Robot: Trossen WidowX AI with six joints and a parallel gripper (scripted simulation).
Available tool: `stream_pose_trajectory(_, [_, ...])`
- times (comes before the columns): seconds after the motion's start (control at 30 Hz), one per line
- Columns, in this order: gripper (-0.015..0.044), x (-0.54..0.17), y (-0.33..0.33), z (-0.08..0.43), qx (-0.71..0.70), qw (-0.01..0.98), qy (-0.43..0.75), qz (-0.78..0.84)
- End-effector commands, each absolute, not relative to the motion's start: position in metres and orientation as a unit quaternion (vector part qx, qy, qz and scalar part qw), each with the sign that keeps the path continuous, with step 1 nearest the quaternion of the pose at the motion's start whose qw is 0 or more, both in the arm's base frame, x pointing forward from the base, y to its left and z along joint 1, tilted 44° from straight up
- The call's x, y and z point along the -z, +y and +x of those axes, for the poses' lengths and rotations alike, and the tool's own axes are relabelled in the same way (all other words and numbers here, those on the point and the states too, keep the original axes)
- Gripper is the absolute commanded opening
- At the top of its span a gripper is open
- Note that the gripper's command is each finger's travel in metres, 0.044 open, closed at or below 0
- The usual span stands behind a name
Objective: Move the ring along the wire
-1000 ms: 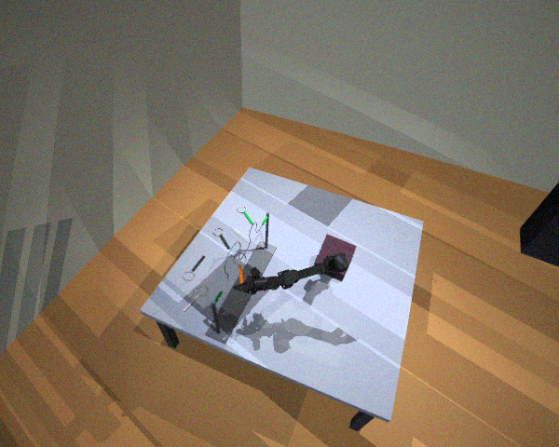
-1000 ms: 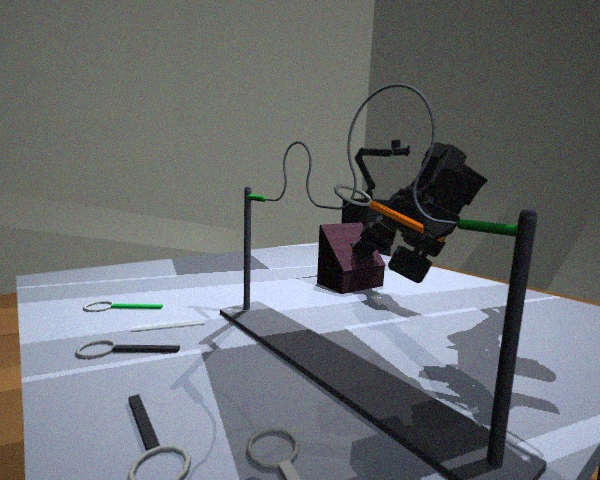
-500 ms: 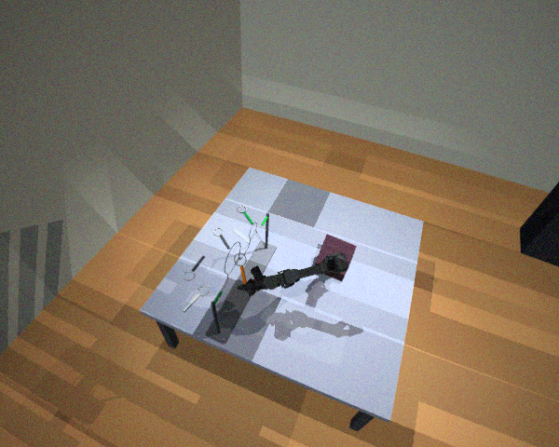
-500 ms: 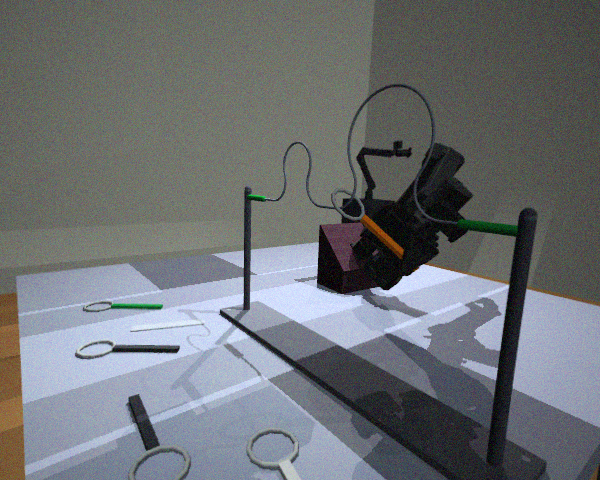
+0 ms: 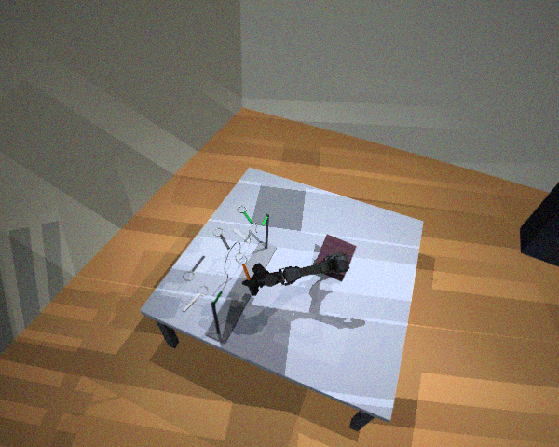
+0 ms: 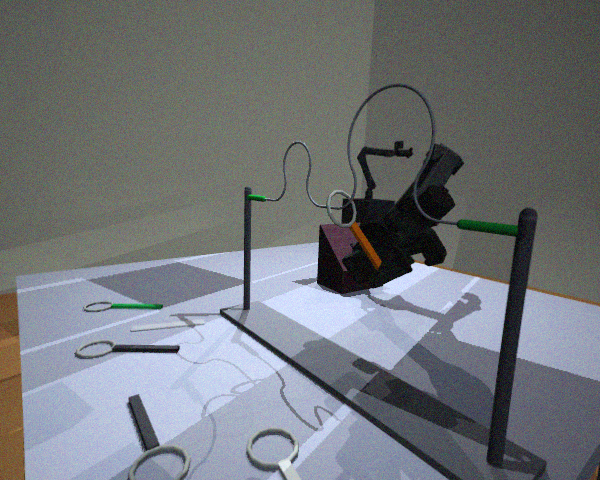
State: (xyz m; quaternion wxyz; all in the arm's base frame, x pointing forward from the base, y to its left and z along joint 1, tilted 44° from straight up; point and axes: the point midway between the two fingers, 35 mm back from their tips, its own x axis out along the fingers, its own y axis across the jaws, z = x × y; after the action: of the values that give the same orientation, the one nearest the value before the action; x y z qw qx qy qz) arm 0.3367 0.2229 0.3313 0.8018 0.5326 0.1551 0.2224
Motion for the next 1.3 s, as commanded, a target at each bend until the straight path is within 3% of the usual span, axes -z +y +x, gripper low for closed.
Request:
stream_pose_trajectory(0.0, [-0.0150, -0.318, 0.214, 0.337, -0.213, 0.827, 0.161, 0.495])
stream_pose_trajectory(1.27, [-0.0150, -0.260, 0.166, 0.343, -0.176, 0.898, 0.182, 0.359])
